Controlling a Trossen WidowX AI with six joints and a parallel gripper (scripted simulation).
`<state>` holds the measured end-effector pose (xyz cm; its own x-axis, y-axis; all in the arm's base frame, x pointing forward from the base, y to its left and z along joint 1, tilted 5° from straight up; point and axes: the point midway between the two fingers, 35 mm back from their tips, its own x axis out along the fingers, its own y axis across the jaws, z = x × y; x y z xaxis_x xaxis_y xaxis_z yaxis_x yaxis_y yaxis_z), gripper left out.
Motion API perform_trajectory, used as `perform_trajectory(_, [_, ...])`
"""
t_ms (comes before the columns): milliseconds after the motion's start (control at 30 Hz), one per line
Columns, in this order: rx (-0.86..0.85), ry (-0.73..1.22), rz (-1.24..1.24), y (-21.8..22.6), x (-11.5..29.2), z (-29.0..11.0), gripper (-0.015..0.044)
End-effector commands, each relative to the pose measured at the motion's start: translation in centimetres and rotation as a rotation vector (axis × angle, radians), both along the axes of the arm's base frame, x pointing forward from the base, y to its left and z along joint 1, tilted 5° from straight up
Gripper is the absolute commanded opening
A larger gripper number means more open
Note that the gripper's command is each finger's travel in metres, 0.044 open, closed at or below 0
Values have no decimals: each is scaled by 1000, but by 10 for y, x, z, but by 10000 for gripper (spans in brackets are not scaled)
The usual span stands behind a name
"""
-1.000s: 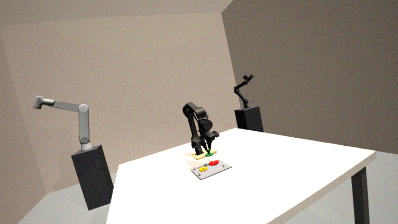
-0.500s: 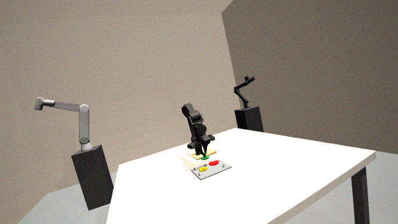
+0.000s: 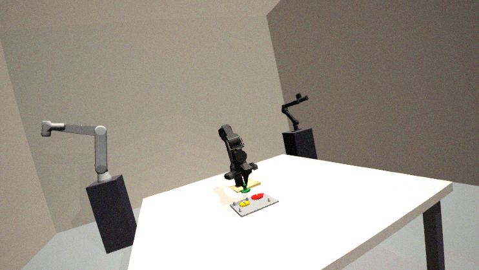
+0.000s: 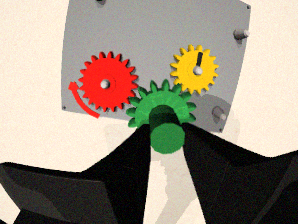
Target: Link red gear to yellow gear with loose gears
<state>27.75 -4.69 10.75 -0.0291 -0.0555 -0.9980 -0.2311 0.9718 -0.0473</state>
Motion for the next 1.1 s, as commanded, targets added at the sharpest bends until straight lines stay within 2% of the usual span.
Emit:
perform_trajectory(0, [-4, 2, 3, -1, -1, 0, 0])
perform_trajectory(333, [-3, 3, 16, -1, -1, -1, 0])
perform_trajectory(733, [1, 12, 167, -2, -2, -17, 0])
perform_trajectory(1067, [-1, 7, 86, -3, -1, -32, 0])
